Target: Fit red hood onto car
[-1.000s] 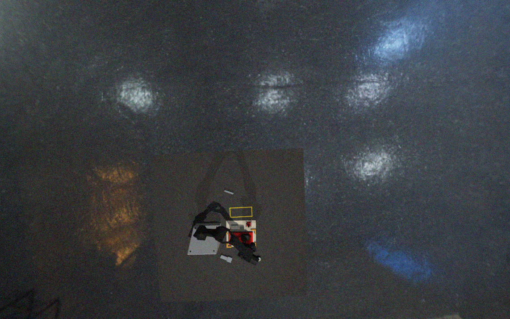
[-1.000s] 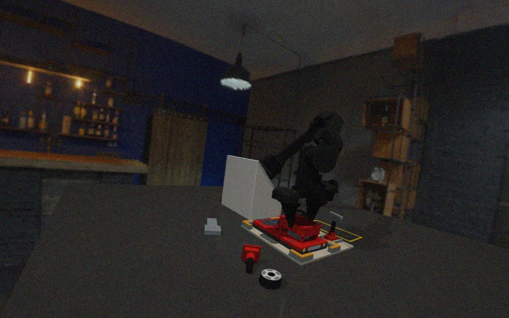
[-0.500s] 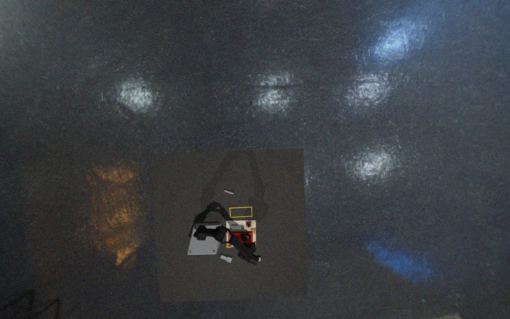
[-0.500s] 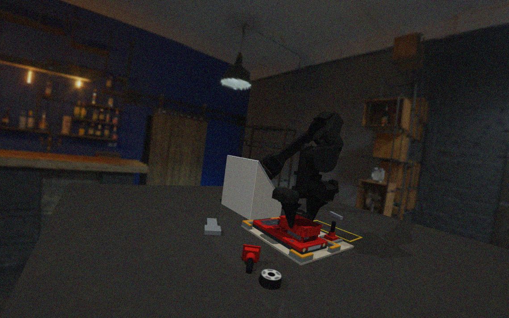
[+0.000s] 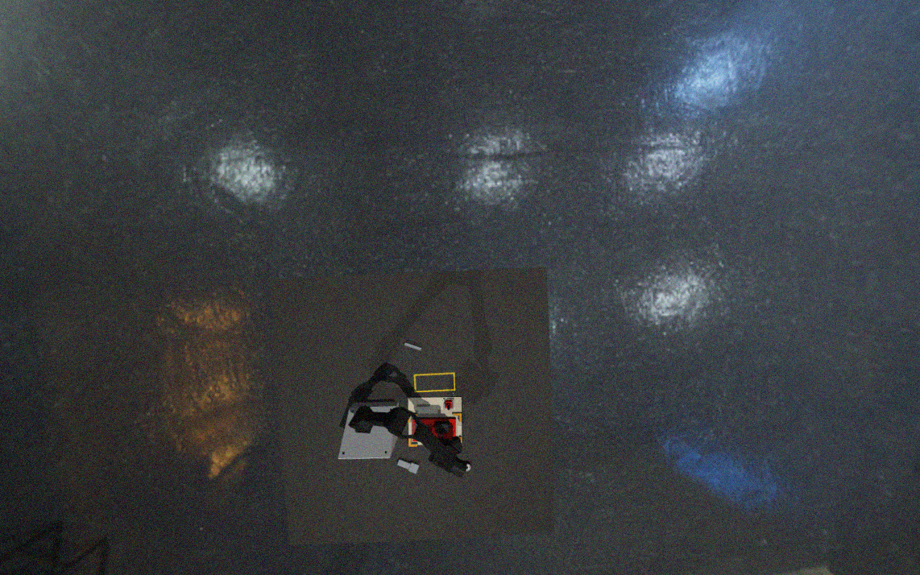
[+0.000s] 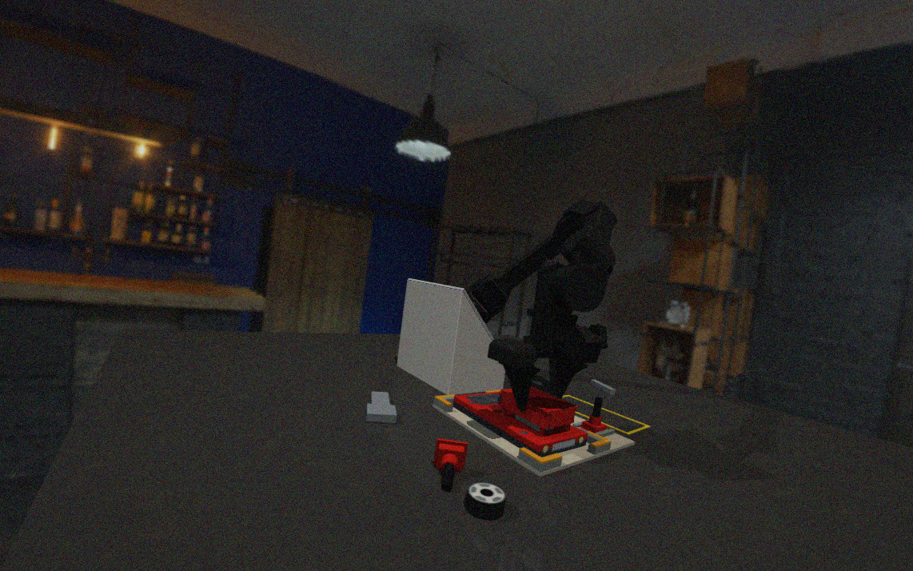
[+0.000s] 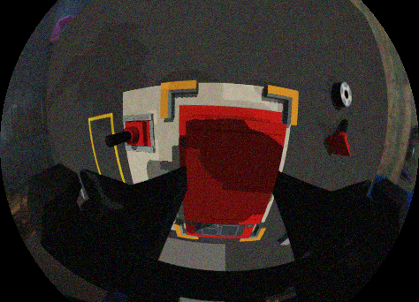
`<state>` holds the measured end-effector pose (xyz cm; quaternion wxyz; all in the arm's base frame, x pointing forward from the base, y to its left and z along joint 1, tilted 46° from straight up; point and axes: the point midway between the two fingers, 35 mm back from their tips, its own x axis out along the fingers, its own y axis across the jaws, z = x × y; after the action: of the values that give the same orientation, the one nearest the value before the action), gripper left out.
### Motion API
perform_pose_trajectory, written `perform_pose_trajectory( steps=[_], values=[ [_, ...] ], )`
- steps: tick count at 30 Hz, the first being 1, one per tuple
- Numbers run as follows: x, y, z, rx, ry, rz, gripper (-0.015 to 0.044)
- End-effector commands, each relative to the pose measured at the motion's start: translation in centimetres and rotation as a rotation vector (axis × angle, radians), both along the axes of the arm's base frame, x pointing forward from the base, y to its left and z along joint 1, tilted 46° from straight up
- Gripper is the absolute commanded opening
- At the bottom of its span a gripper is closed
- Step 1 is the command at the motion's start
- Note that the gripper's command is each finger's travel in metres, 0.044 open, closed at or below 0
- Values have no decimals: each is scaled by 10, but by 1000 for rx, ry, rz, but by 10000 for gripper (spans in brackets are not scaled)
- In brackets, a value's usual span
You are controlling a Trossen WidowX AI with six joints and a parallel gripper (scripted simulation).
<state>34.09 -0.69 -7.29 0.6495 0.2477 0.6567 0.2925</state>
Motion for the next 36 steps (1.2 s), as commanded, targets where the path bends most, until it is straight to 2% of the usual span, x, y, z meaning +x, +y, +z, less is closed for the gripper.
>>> perform_pose_trajectory(
  steps=[1, 30, 36],
  values=[
    [0, 2, -1, 5, 1, -5, 0],
    [-1, 8, -8, 2, 0, 0, 0],
    [-1, 8, -8, 1, 0, 1, 157]
  ],
)
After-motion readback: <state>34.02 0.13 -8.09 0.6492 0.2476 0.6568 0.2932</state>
